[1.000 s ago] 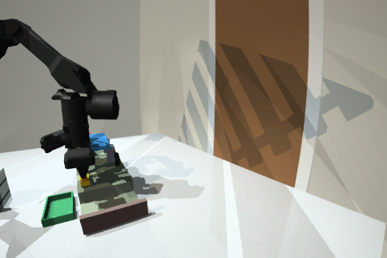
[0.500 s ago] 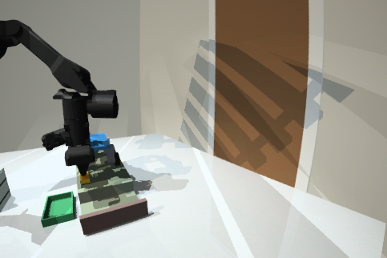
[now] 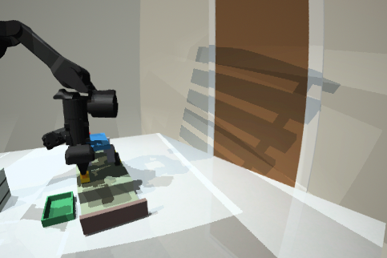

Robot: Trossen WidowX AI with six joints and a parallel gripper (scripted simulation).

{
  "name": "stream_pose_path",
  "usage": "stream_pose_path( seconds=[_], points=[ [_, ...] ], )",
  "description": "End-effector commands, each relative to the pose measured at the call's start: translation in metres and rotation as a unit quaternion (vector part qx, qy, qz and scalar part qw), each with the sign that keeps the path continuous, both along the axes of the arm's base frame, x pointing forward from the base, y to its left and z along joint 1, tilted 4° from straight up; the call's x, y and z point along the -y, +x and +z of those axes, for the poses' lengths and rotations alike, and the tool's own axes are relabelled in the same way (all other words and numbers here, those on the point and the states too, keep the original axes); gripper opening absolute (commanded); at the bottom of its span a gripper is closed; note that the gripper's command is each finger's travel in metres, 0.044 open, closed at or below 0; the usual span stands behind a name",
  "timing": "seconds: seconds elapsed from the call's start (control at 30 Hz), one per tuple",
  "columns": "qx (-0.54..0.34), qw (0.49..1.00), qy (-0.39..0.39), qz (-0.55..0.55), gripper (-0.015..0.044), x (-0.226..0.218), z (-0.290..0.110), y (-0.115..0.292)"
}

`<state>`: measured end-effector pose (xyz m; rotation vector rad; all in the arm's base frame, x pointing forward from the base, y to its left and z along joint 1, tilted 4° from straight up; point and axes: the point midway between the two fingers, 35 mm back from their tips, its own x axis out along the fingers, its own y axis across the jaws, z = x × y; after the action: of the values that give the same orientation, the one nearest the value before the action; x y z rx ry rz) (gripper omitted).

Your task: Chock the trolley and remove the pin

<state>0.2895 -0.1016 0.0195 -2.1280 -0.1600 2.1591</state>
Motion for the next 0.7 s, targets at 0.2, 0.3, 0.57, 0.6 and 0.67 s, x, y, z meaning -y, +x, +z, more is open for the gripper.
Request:
stream_pose_path(
  seconds=[0.2,0.3,0.57,0.6,0.67],
  points=[
    [0.0,1.0,0.0,0.0,0.0157,0.0,0.0,0.0],
    [0.0,1.0,0.0,0.0,0.019,0.0,0.0,0.0],
    [0.002,1.0,0.002,-0.001,0.019,0.004,0.027,-0.002],
    [0.002,1.0,0.002,-0.001,0.019,0.004,0.029,-0.002],
    [0.002,1.0,0.002,-0.001,0.019,0.006,0.036,-0.002]
  ],
)
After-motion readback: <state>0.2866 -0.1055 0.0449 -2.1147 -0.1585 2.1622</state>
